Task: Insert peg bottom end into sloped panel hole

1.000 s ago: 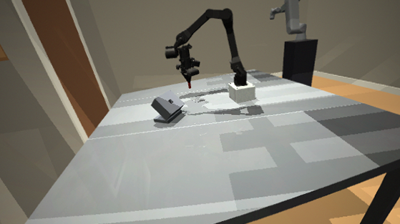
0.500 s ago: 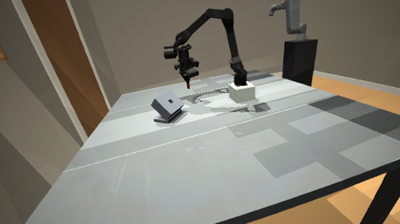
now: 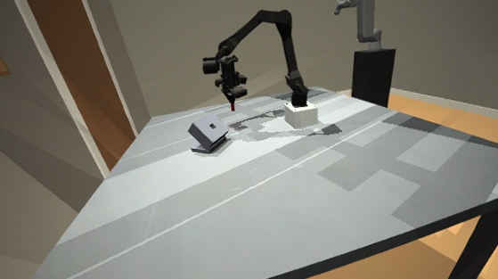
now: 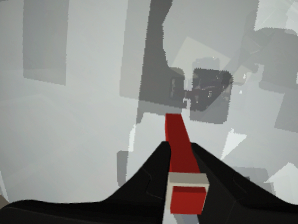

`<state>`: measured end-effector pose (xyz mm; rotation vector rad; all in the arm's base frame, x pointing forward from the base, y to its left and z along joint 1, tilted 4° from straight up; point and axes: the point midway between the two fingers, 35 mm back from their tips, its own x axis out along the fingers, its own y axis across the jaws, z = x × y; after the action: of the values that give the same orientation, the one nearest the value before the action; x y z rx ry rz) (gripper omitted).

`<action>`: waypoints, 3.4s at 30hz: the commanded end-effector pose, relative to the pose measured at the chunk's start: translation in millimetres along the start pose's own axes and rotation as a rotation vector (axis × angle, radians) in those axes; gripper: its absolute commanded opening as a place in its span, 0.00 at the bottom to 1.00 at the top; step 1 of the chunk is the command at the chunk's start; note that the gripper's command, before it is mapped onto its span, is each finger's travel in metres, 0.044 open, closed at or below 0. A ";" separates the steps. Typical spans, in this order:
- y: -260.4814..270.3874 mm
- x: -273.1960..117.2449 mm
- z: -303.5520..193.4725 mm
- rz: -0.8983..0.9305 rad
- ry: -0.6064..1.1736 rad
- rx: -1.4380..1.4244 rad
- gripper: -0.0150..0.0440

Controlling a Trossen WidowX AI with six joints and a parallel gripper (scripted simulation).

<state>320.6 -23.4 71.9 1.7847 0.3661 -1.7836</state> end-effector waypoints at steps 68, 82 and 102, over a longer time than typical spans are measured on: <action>-60.0 -36.1 -58.4 0.243 0.071 -0.181 0.25; -74.6 -44.4 -67.9 0.289 0.097 -0.213 0.25; -96.9 -56.9 -80.0 0.352 0.140 -0.258 0.25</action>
<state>326.4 107.6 100.3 1.6678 0.3093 -1.3273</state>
